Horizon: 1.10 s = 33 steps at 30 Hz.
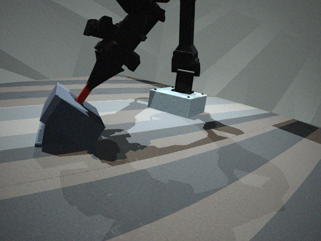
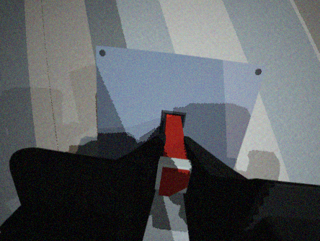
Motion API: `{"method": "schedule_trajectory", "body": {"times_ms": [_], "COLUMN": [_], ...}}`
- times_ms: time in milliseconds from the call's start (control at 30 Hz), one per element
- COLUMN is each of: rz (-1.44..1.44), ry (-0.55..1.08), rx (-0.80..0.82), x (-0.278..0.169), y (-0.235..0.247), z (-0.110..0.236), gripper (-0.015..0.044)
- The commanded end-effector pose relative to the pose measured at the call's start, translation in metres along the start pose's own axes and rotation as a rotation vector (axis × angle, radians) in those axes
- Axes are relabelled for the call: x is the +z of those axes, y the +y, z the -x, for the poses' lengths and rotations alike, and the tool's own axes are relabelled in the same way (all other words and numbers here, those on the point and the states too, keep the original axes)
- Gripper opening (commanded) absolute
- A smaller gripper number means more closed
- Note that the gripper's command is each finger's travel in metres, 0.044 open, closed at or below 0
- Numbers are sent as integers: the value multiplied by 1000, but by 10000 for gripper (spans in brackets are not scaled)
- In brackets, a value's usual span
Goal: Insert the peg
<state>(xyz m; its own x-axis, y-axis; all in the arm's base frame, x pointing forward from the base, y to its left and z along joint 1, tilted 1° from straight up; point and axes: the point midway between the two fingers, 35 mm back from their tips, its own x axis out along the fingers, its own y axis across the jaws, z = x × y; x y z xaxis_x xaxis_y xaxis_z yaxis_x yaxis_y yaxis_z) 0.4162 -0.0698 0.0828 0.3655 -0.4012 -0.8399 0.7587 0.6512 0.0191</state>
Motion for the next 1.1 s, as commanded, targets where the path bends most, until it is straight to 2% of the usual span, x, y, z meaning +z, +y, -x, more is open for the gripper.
{"method": "schedule_trajectory", "body": {"times_ms": [0,1067], "rz": [5,0], "ry": [2,0], "rx": [2,-1], "x": [-1,0], "y": [0,0], "z": [-3,-17], "gripper": [0,0]}}
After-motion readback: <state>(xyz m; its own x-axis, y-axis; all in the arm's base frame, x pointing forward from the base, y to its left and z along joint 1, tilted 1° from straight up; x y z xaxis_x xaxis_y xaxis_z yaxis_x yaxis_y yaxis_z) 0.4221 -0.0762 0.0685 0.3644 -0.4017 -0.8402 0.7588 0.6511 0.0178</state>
